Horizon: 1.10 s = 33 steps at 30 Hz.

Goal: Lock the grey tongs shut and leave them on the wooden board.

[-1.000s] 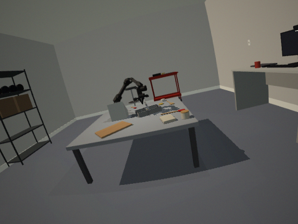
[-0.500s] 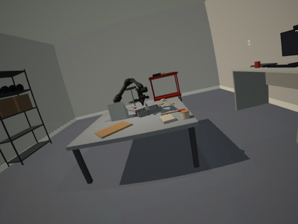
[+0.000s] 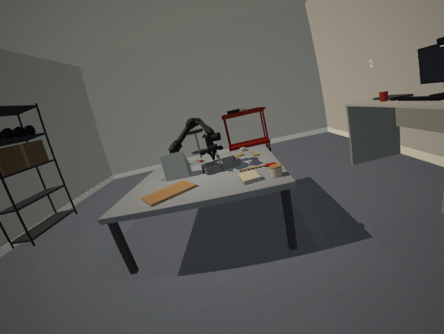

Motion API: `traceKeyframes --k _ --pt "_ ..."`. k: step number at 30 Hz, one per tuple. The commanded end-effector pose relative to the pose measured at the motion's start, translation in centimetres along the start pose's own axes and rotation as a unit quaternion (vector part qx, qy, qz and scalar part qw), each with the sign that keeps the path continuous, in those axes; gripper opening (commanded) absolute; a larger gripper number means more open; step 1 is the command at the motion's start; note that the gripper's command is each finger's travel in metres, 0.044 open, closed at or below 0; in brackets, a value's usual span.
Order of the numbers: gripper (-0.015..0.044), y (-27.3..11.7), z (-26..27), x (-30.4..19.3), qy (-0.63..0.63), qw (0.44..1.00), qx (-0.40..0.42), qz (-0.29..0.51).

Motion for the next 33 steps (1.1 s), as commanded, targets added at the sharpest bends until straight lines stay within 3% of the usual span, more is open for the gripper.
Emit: traceKeyframes --k 1,33 --pt "-0.015 1.2 -0.2 0.0 0.004 1.0 -0.004 0.006" --pt "-0.015 2.1 2.5 -0.3 0.004 1.0 -0.004 0.006"
Point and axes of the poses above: the point midway between the two fingers, 35 mm back from their tips, its own y axis out along the fingers, its own z axis across the jaws, x = y × z, the point moved 10 cm from there along -y, back along the fingers, and after that the axes turned 10 degrees about y, right-handed, at the moved point
